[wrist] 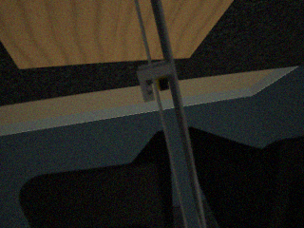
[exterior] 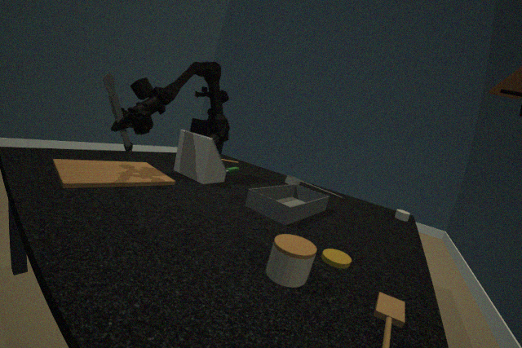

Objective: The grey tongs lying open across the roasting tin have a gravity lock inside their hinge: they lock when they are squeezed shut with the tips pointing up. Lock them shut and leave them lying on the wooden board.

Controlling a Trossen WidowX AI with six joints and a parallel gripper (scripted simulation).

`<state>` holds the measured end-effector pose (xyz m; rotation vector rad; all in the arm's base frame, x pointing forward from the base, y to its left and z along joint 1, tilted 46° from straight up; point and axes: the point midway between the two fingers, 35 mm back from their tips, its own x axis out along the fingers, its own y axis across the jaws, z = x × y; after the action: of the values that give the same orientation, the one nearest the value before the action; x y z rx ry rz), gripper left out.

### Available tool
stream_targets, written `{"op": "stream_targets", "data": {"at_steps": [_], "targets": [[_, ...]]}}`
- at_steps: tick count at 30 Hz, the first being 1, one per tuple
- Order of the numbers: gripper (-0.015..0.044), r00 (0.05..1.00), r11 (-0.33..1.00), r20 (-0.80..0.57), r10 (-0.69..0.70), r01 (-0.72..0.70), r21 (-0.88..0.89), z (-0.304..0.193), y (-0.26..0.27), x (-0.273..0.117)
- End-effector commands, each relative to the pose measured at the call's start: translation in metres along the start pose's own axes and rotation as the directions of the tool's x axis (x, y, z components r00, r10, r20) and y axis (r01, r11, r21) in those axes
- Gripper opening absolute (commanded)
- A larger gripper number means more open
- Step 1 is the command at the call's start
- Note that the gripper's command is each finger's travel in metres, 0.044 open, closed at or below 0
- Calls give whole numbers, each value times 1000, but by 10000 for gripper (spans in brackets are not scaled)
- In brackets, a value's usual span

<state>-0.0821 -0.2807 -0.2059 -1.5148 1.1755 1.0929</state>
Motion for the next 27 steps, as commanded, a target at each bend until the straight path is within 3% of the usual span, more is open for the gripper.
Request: {"op": "stream_targets", "data": {"at_steps": [1, 27], "targets": [[-150, 999, 1000, 46, -4, 4, 2, -5, 1, 7], [-150, 900, 1000, 435, -21, 9, 28, -11, 2, 25]]}}
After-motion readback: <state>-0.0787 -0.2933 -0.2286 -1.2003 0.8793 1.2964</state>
